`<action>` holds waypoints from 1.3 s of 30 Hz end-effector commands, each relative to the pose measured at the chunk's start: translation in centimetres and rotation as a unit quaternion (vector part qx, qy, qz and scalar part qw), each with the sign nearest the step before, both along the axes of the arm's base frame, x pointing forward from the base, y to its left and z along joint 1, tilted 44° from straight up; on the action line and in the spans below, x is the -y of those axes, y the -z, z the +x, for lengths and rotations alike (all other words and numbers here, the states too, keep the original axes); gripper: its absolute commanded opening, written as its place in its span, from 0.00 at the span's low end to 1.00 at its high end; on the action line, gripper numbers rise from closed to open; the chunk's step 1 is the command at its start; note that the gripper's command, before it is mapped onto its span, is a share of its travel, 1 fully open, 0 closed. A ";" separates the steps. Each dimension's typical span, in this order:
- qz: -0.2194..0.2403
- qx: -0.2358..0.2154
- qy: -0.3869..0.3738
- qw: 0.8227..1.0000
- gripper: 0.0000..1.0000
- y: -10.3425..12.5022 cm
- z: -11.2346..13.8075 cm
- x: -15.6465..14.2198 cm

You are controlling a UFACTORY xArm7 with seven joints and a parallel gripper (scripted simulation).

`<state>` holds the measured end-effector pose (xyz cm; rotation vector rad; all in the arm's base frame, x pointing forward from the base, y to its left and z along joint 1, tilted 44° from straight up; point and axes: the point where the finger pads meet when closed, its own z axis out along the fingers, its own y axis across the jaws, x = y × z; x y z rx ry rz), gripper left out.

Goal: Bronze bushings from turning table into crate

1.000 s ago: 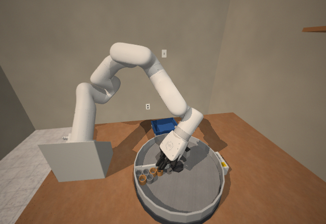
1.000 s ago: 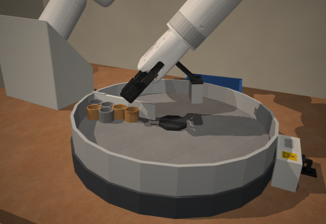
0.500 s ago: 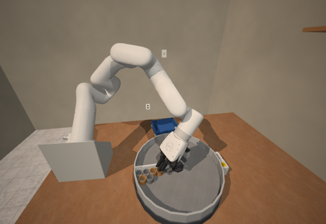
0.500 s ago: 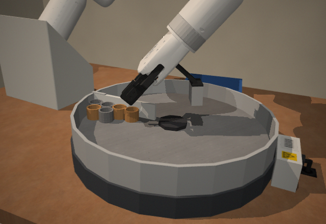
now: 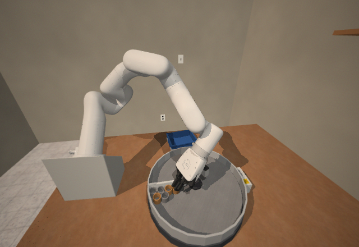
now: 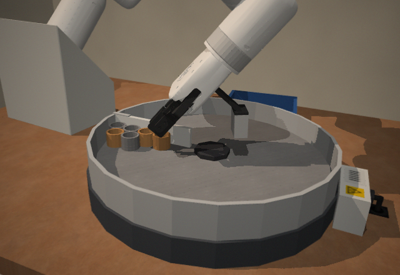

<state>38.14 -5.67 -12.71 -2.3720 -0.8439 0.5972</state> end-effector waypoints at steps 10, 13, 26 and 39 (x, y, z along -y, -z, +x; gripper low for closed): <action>-0.001 0.001 0.001 1.000 0.13 0.0 0.1 0.2; -0.001 0.001 0.001 1.000 0.13 0.1 0.1 0.1; -0.001 0.001 0.001 1.000 0.13 0.9 0.2 -0.7; -0.001 0.001 0.001 1.000 0.00 0.9 0.2 -0.7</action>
